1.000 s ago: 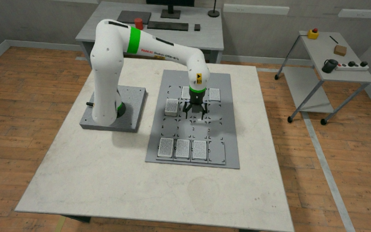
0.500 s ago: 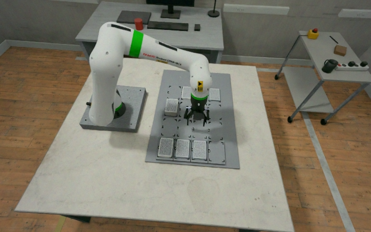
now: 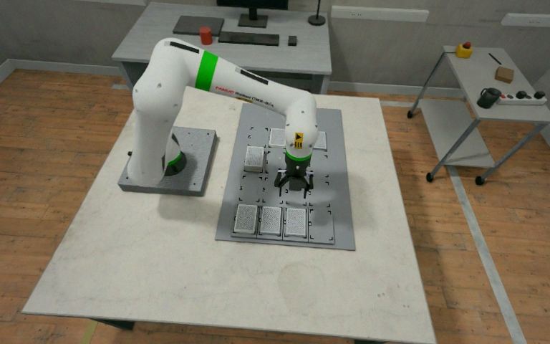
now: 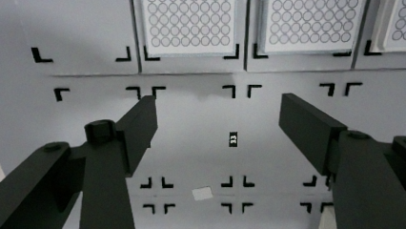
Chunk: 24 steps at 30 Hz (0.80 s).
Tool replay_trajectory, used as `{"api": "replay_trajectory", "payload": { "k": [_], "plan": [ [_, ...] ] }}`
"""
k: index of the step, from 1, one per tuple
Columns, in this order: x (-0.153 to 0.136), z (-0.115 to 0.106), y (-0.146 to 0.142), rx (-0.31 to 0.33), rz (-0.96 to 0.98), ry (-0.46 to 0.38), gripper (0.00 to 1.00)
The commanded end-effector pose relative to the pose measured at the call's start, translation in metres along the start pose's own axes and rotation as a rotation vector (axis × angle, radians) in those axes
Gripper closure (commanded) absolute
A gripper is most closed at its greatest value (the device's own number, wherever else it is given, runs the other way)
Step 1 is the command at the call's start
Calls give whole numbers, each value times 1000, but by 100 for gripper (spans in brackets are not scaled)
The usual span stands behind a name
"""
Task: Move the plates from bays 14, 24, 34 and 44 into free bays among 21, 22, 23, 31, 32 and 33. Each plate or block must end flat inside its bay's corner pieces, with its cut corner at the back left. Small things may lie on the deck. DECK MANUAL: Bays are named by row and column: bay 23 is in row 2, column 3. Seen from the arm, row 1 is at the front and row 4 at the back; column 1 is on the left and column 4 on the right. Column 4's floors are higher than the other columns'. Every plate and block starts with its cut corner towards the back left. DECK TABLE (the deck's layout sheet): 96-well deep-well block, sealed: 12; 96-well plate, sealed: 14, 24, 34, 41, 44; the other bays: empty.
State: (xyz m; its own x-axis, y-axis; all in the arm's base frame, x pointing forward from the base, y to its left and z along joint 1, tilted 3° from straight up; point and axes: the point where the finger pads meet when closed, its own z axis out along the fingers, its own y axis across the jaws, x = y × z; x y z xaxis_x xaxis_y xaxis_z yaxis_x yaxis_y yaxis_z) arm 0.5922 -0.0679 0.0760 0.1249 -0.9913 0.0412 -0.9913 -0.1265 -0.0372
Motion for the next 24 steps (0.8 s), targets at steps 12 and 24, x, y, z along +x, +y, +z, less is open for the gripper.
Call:
{"api": "replay_trajectory", "payload": {
  "k": [12, 24],
  "plan": [
    [51, -1, -12, 1, 0, 0, 30],
    [90, -1, -20, 1, 0, 0, 30]
  ]
}}
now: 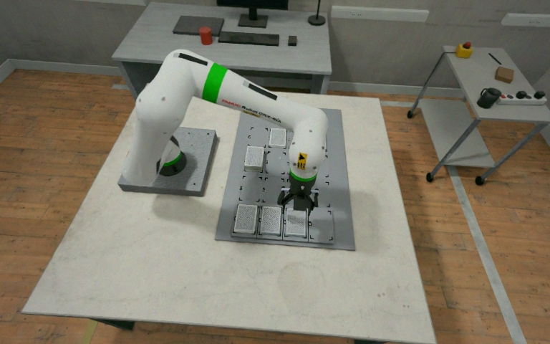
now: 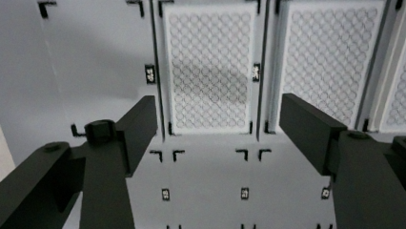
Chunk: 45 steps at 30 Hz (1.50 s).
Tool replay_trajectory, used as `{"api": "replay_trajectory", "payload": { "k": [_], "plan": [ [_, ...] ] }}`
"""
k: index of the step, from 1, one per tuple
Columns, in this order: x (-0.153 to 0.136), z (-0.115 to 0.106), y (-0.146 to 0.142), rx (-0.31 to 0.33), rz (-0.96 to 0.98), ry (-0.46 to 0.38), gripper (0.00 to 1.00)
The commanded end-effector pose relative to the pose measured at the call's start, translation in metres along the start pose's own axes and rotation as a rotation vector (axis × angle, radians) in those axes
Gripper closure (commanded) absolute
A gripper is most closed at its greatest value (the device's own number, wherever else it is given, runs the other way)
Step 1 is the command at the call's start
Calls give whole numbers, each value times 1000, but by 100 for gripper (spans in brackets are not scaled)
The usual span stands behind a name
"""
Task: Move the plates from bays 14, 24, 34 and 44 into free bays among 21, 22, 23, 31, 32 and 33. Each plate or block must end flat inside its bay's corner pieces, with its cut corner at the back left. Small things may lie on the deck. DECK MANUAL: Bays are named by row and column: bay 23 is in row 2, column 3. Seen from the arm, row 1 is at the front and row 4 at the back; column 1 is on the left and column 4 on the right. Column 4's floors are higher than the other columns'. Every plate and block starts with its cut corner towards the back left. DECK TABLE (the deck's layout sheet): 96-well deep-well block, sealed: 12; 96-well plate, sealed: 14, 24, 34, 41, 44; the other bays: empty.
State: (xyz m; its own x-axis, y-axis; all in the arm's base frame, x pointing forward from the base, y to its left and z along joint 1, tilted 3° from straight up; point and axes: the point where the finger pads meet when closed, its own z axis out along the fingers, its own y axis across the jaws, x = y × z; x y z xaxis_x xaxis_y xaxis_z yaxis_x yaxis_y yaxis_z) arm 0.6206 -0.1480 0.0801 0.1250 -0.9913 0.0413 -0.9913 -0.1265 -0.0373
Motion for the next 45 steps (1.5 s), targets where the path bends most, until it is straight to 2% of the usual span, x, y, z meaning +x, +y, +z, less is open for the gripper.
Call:
{"api": "replay_trajectory", "payload": {
  "k": [1, 3, 12, 39, 45],
  "plan": [
    [11, -1, -3, 1, 0, 0, 30],
    [18, -1, -5, 1, 0, 0, 30],
    [18, -1, -5, 1, 0, 0, 30],
    [18, 32, -5, 1, 0, 0, 30],
    [18, 33, -5, 1, 0, 0, 30]
  ]
}}
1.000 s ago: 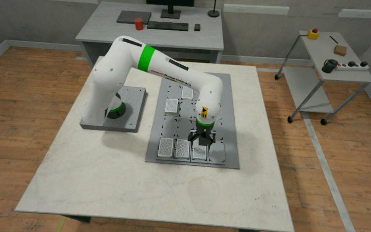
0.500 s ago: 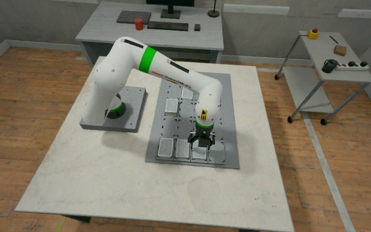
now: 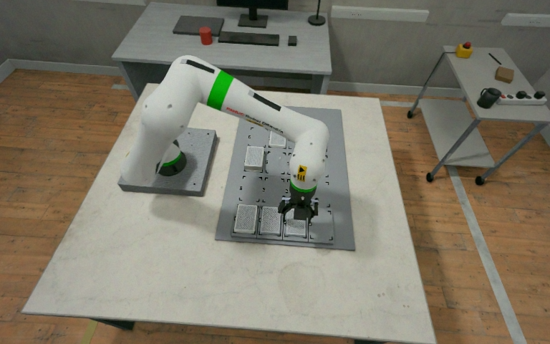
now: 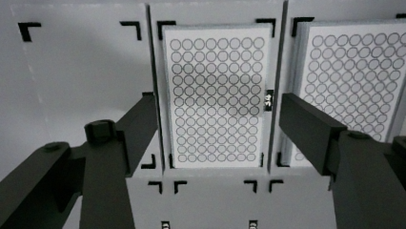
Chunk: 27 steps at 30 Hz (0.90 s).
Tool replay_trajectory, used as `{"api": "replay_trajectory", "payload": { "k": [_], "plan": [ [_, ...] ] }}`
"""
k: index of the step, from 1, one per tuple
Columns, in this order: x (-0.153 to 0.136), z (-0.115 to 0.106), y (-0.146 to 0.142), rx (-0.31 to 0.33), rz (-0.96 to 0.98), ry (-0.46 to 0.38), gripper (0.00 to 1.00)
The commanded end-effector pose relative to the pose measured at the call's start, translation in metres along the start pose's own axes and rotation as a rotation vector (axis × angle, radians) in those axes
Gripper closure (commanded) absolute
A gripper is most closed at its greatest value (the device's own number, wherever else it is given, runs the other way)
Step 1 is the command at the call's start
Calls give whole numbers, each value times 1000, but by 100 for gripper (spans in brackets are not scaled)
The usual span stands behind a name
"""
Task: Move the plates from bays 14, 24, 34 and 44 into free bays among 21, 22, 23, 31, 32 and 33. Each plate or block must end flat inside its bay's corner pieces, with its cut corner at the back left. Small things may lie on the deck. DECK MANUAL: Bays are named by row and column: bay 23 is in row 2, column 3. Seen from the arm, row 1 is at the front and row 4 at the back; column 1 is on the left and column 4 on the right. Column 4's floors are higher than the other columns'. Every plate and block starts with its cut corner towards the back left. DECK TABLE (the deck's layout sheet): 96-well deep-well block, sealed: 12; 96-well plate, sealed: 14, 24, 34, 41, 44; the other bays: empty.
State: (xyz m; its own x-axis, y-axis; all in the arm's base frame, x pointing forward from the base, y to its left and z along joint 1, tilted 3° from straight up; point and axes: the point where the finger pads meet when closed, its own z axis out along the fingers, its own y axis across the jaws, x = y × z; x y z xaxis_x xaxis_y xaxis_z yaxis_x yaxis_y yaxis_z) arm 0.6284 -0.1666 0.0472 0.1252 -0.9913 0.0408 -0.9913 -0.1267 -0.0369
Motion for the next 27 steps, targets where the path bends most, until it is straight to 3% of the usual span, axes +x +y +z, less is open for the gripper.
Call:
{"api": "replay_trajectory", "payload": {
  "k": [1, 15, 27],
  "plan": [
    [0, -1, -1, 2, 0, 1, 30],
    [0, -1, -1, 2, 0, 1, 30],
    [0, 15, -1, 2, 0, 1, 30]
  ]
}}
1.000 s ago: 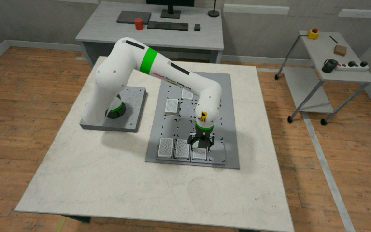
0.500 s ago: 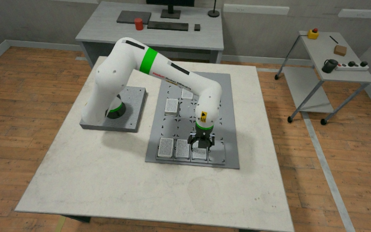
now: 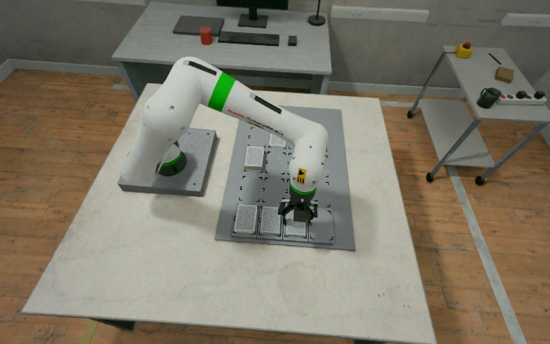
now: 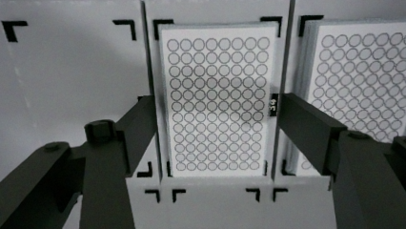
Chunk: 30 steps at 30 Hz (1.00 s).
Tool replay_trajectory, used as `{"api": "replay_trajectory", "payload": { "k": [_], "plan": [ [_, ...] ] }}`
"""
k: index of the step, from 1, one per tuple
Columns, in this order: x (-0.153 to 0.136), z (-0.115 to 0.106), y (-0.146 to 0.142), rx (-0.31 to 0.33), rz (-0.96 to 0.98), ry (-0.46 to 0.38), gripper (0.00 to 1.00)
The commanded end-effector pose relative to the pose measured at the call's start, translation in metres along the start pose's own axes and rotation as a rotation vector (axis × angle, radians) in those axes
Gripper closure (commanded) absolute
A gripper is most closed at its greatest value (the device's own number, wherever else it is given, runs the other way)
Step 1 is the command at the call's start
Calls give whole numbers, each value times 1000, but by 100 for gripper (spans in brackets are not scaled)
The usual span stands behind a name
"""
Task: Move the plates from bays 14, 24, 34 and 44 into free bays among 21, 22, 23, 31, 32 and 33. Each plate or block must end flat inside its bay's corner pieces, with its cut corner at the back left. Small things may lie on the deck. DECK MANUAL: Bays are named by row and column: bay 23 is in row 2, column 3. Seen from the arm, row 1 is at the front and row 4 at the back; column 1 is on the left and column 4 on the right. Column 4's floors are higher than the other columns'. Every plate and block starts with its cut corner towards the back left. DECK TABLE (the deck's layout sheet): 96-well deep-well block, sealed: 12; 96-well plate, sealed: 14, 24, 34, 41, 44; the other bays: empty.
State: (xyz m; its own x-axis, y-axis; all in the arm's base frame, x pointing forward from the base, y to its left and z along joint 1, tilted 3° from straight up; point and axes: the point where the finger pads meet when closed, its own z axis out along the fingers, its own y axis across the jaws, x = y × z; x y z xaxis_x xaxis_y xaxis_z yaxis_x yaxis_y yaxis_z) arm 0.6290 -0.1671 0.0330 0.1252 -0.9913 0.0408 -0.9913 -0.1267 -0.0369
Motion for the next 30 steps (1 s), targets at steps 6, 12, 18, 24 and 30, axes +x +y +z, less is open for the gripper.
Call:
{"api": "replay_trajectory", "payload": {
  "k": [6, 12, 18, 24, 30],
  "plan": [
    [0, 5, -1, 2, 0, 1, 30],
    [0, 5, -1, 2, 0, 1, 30],
    [0, 5, -1, 2, 0, 1, 32],
    [0, 5, -1, 2, 0, 1, 33],
    [0, 5, -1, 2, 0, 1, 36]
  ]
}}
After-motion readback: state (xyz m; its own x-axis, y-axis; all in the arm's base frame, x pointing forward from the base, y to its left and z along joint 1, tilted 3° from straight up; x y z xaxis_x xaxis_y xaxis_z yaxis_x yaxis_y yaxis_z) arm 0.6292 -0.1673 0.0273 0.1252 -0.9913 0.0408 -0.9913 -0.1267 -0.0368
